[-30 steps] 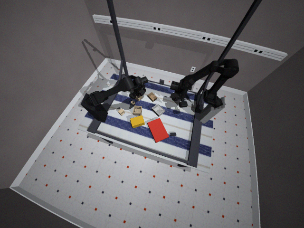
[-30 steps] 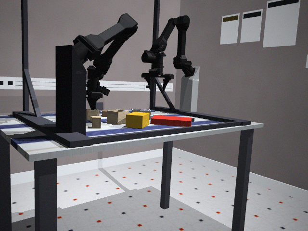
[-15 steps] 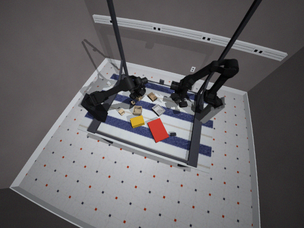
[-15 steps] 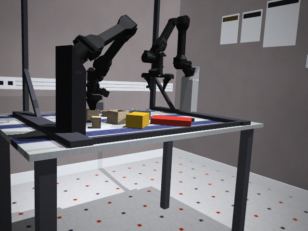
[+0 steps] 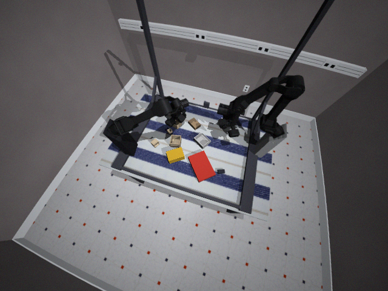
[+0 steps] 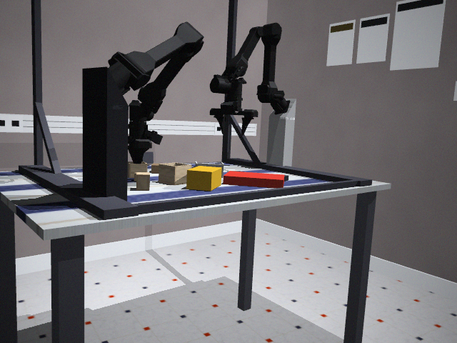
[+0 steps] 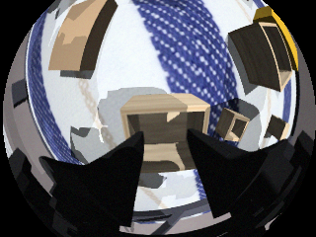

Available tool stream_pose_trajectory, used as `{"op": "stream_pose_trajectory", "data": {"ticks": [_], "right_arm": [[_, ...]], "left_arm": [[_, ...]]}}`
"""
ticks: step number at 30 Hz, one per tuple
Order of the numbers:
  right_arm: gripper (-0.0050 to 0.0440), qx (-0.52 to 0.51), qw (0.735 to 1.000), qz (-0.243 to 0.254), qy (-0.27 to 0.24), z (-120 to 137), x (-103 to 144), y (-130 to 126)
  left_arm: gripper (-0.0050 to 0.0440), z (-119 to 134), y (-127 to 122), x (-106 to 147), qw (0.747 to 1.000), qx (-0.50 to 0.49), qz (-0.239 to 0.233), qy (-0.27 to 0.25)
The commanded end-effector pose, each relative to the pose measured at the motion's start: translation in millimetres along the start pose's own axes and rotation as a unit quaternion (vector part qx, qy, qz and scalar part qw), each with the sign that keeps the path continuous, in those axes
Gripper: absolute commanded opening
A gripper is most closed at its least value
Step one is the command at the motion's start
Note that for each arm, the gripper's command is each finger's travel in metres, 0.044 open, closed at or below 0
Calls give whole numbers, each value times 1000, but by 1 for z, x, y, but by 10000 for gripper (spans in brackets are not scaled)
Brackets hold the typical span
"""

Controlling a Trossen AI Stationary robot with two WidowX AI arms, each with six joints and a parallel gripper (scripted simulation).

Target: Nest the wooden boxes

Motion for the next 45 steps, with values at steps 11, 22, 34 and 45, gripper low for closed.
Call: {"op": "stream_pose_trajectory", "data": {"ticks": [11, 22, 34, 45], "right_arm": [[258, -12, 1000, -12, -5, -8, 43, 7], [258, -8, 1000, -12, -1, -13, 60, -3], [258, -8, 1000, -6, 4, -51, 70, -45], [258, -7, 1000, -4, 4, -76, 82, -86]], "left_arm": [[400, -3, -2, 4, 1000, 1, 6, -10], [400, -3, -2, 4, 1000, 1, 6, -10], [400, -3, -2, 4, 1000, 1, 6, -10], [400, -3, -2, 4, 1000, 1, 6, -10]]}}
Point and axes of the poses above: on each arm, the point midway between the two fingers, 35 mm back from their tips, its own x axis back along the fingers, its own y axis across the jaws, z = x × y, the point moved 6 cm from there along x, back along the fingers, and after that the axes turned 3 degrees about x, right-handed, at the moved point
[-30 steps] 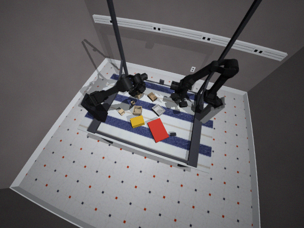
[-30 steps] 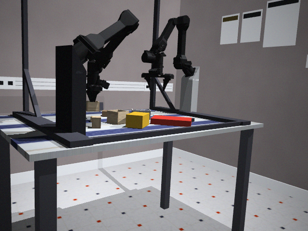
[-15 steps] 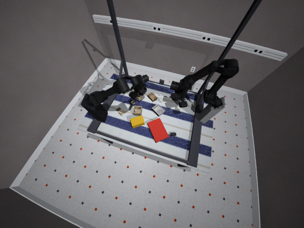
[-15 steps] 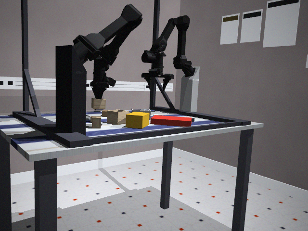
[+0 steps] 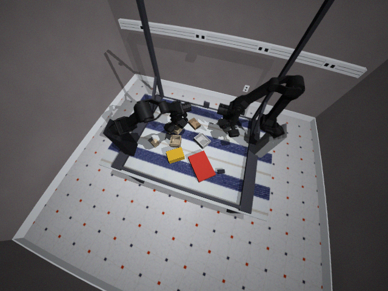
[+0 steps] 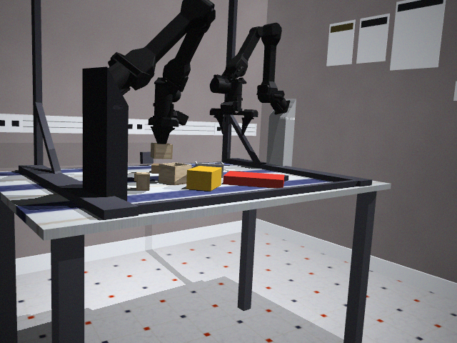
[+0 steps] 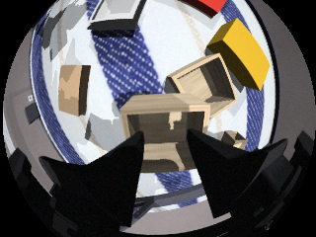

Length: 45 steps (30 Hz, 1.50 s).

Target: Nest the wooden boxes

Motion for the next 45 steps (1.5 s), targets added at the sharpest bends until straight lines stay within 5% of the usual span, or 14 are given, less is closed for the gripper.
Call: {"op": "stream_pose_trajectory", "data": {"ticks": [1, 16, 24, 45], "right_arm": [[258, -5, 1000, -10, -4, -13, 11, -15], [258, -1, 1000, -12, -12, -28, 29, -64], [258, -2, 1000, -12, -13, -29, 29, -65], [258, -2, 1000, -12, -13, -29, 29, -65]], "left_arm": [[400, -3, -2, 4, 1000, 1, 6, -10], [400, -3, -2, 4, 1000, 1, 6, -10], [400, -5, -1, -2, 1000, 2, 6, -17], [400, -42, 8, -43, 975, -15, 63, -214]]}}
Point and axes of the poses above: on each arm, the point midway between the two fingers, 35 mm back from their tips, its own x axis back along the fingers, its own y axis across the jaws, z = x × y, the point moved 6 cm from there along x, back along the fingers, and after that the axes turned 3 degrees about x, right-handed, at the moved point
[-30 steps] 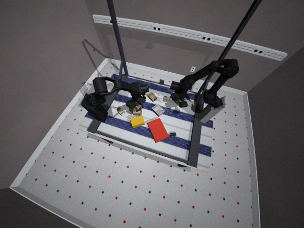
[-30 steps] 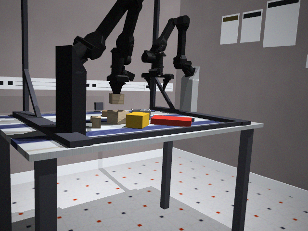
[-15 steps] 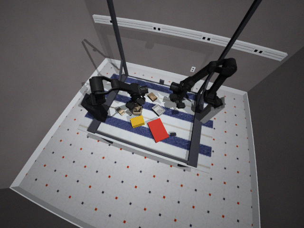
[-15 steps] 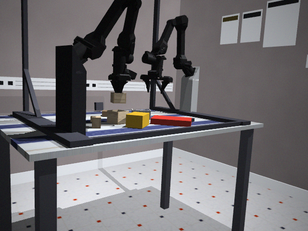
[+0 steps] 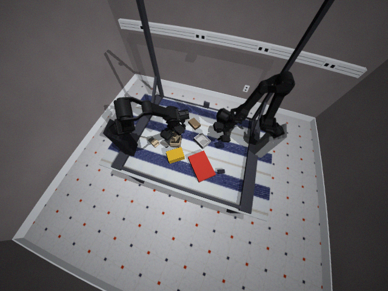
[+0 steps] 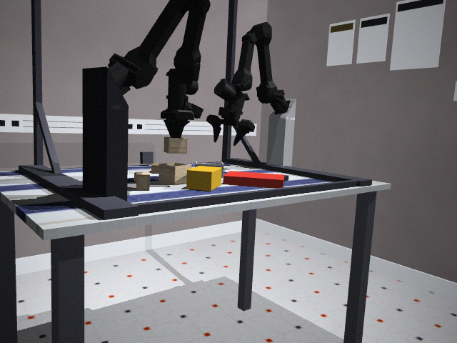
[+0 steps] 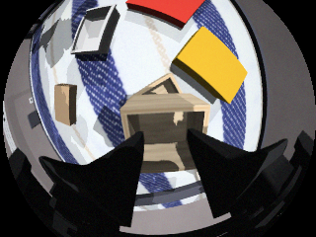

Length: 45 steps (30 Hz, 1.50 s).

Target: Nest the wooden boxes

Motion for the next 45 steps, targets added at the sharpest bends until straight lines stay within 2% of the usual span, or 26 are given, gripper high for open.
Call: {"op": "stream_pose_trajectory", "data": {"ticks": [1, 11, 13, 28, 30, 39, 45], "right_arm": [[258, -5, 1000, -9, -7, -4, 5, 0], [258, -5, 1000, -9, -7, -4, 5, 0], [258, -5, 1000, -9, -7, -4, 5, 0], [258, -5, 1000, -9, -7, -4, 5, 0], [258, -5, 1000, -9, -7, -4, 5, 0], [258, -5, 1000, -9, -7, -4, 5, 0], [258, -5, 1000, -9, -7, -4, 5, 0]], "left_arm": [[400, -4, 4, -5, 999, -7, 11, -41], [400, -12, 14, -8, 990, -26, 30, -135], [400, -12, 14, -8, 990, -26, 30, -135], [400, -20, 28, 11, 957, -67, 51, -277], [400, -20, 28, 11, 957, -67, 51, -277], [400, -24, 31, 33, 926, -96, 61, -360], [400, -26, 30, 37, 921, -98, 65, -372]]}}
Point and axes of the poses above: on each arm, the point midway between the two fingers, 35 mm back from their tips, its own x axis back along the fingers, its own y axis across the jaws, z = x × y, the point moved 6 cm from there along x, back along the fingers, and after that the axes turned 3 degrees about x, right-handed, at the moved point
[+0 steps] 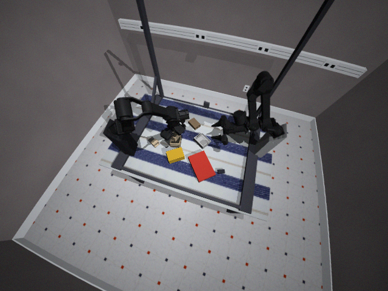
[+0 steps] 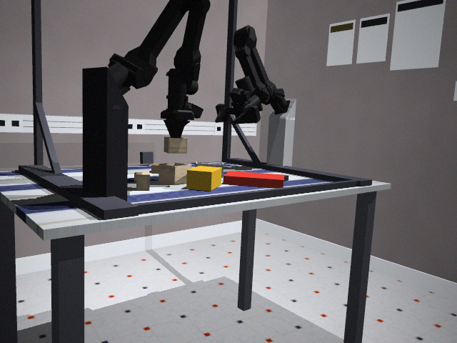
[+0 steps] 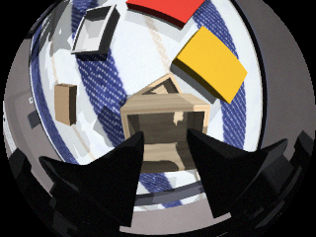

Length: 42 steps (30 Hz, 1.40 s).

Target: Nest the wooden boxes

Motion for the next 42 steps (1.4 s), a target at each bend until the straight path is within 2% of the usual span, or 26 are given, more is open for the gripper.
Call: {"op": "stream_pose_trajectory", "data": {"ticks": [1, 19, 32, 38, 42], "right_arm": [[258, -5, 1000, -9, -7, -4, 5, 0], [258, -5, 1000, -9, -7, -4, 5, 0], [258, -5, 1000, -9, -7, -4, 5, 0], [258, -1, 1000, -8, -7, -4, 5, 0], [258, 39, 999, -11, -11, -5, 8, -1]], "left_arm": [[400, -5, 0, 0, 1000, -4, 4, -16], [400, -5, 0, 0, 1000, -3, 4, -17], [400, -54, -3, -13, 998, -6, 21, -65], [400, -52, -2, -13, 998, -6, 18, -61], [400, -52, -2, -13, 998, -6, 18, -61]]}}
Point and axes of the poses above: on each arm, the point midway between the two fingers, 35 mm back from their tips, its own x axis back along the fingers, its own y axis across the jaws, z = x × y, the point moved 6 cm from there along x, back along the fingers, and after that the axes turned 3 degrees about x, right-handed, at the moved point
